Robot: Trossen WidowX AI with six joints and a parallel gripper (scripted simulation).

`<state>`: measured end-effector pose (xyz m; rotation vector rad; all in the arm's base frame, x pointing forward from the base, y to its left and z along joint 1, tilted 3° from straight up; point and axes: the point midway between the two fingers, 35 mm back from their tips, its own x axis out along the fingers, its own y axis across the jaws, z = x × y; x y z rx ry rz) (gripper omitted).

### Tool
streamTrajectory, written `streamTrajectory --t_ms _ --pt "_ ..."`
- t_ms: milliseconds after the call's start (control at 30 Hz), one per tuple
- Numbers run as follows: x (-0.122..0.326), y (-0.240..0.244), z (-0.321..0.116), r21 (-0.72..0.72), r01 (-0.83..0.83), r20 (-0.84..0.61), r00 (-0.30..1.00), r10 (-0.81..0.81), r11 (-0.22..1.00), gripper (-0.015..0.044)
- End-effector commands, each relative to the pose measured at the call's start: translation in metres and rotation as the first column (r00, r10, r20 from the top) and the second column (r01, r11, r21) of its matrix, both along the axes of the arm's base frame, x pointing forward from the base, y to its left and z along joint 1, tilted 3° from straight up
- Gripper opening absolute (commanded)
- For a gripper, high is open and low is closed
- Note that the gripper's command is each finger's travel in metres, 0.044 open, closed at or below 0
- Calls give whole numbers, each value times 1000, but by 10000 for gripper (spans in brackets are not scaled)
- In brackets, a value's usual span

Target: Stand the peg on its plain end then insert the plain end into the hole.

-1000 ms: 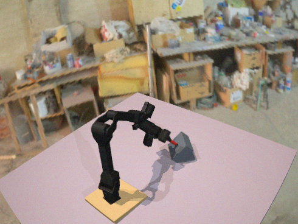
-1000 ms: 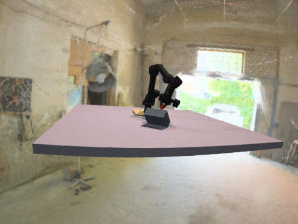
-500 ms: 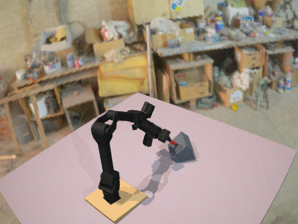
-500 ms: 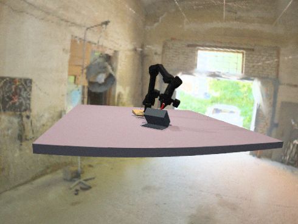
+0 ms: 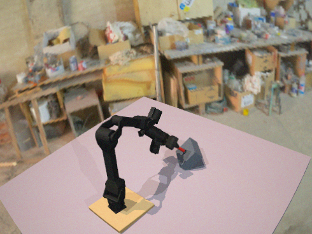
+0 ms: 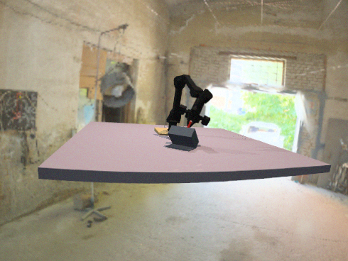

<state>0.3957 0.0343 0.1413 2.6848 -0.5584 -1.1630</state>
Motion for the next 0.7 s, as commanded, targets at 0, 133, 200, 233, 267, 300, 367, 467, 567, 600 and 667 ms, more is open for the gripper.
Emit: streamTrajectory --t_ms 0,133,200,233,267,300,367,467,567,600,667 --pt "0 -1 -3 -2 1 -4 1000 -1 1000 0" --pt "1 -2 -4 -2 1 -4 1000 -1 1000 0" --pt "2 -2 -5 -2 1 -4 1000 -1 1000 0" --pt "2 -2 -5 -2 1 -4 1000 -1 1000 0" --pt "2 -2 -5 -2 1 -4 1000 -1 1000 0" --pt "2 -2 -6 -2 1 -4 1000 -1 1000 0" --pt "3 -2 -6 -2 1 -4 1000 -1 1000 0" --pt "4 -2 -7 -2 1 -4 1000 -1 1000 0" --pt "5 -3 -8 -2 1 -4 1000 -1 1000 0" --pt "5 -3 -9 -2 1 -4 1000 -1 1000 0" --pt "6 -3 -9 -2 1 -4 1000 -1 1000 0"
